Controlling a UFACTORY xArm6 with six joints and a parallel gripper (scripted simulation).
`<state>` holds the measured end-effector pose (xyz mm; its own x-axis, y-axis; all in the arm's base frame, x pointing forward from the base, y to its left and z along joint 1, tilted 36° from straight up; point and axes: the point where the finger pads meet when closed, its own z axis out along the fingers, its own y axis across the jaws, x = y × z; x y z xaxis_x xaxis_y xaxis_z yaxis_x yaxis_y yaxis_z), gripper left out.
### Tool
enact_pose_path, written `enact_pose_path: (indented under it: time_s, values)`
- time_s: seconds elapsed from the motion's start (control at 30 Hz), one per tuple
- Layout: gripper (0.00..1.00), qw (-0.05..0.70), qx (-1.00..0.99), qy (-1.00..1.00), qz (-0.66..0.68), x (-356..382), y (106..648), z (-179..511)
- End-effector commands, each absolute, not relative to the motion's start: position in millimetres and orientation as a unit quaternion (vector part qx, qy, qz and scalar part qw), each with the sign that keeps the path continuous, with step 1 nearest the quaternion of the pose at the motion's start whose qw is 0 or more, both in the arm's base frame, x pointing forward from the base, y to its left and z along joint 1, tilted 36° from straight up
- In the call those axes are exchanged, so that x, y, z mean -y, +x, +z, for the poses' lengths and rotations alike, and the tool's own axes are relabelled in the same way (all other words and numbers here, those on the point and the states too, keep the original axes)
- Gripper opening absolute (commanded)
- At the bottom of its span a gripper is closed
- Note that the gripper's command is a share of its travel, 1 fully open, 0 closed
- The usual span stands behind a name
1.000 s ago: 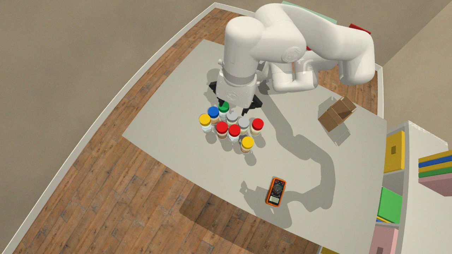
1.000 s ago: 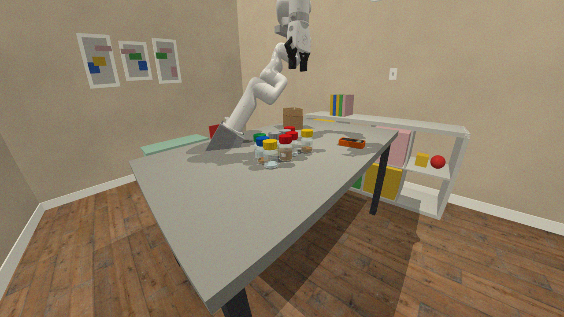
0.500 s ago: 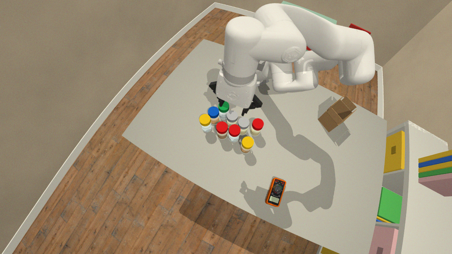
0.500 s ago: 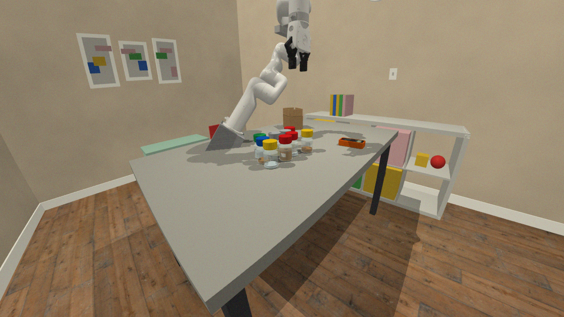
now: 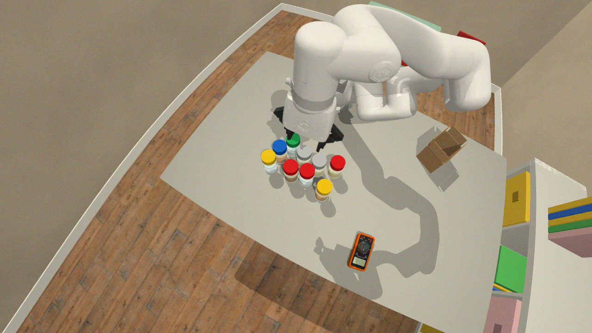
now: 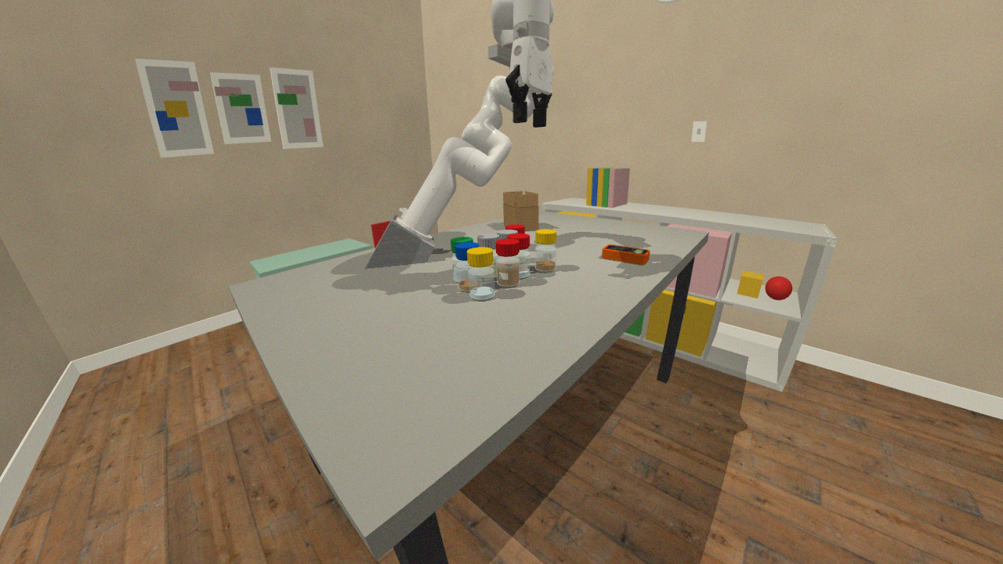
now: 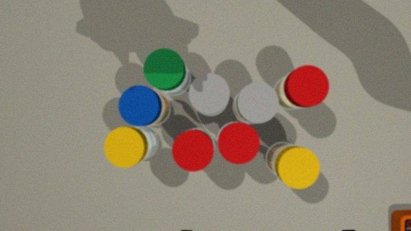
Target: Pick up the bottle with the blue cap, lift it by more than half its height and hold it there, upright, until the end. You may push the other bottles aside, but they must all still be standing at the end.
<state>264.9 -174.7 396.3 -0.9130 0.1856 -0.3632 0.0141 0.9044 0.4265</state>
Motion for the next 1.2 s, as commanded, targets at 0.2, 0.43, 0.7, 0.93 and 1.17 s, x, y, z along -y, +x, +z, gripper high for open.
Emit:
enact_pose_path:
  time_s: [0.2, 0.43, 0.7, 0.93, 1.17]
  values:
    - [0.79, 0.197, -0.952, 0.08, 0.219, 181, 261, 380]
    - [0.79, 0.175, -0.937, 0.177, 0.247, 203, 247, 318]
    - [0.79, 0.171, -0.934, 0.191, 0.251, 206, 245, 309]
    - [0.79, 0.143, -0.909, 0.281, 0.274, 211, 222, 250]
    - [0.79, 0.13, -0.894, 0.323, 0.283, 214, 211, 222]
